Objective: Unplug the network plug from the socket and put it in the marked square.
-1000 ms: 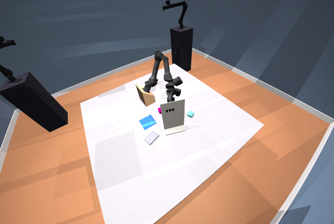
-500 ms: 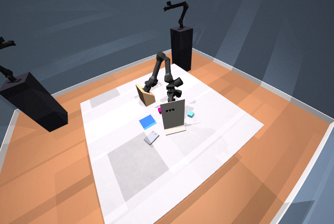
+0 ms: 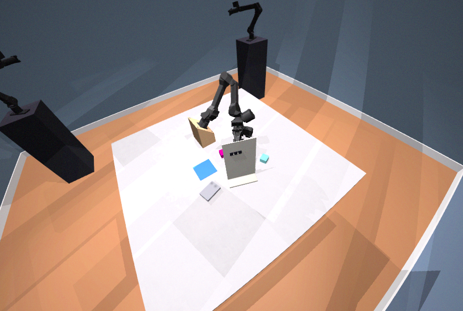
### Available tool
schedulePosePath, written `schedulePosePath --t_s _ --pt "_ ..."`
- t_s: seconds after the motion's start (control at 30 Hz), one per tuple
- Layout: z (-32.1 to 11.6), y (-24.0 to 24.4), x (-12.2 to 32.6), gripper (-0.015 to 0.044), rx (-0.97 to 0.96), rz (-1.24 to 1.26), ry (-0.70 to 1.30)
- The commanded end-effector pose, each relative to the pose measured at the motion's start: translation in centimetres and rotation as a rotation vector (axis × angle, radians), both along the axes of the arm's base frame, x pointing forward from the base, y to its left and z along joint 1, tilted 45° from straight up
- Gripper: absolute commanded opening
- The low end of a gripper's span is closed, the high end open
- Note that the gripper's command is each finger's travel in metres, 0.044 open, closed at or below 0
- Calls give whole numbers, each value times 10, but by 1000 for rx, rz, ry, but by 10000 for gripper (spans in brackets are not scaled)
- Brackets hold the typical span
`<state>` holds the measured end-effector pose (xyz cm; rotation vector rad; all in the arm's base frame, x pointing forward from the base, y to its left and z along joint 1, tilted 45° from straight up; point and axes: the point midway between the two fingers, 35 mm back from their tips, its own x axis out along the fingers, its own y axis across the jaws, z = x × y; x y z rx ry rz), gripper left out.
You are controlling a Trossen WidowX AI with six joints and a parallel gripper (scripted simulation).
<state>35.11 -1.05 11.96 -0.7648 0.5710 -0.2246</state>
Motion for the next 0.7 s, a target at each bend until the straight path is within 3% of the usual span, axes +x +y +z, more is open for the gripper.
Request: schedulePosePath --t_s 0.0,0.67 --pt "-3 0 6 156 0 7 5" --pt "-11 -7 28 156 -5 9 3"
